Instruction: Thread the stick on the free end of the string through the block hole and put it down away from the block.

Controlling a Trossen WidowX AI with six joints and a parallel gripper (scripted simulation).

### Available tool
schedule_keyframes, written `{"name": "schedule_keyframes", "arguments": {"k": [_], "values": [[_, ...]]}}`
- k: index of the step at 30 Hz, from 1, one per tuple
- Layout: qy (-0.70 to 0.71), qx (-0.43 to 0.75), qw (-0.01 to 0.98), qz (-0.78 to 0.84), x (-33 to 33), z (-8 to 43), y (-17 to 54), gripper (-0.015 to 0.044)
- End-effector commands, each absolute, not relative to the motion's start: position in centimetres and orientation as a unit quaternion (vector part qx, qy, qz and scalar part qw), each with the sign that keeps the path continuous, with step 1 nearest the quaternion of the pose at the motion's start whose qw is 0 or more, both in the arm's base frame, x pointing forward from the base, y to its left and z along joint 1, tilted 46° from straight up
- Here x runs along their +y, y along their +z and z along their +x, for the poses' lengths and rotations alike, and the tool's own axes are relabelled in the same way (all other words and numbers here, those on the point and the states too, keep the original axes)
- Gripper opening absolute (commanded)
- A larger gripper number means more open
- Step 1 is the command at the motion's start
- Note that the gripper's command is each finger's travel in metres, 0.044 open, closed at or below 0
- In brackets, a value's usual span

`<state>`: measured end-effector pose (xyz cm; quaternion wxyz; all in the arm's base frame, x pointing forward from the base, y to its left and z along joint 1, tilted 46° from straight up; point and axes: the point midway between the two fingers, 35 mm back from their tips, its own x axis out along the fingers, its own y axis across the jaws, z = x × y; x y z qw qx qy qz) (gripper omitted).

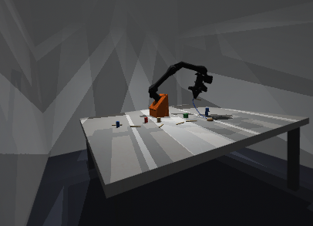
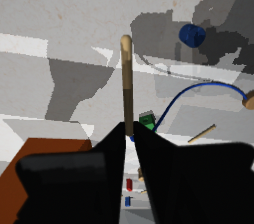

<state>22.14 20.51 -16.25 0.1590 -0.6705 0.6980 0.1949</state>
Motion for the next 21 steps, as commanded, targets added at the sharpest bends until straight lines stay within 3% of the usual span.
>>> {"name": "schedule_keyframes", "arguments": {"k": [1, 21], "values": [[0.137, 0.709, 0.214, -0.658, 20.55, 22.21, -16.34, 0.0], [-0.112, 0.708, 0.427, -0.55, 20.66, 22.22, -16.44, 0.0]]}}
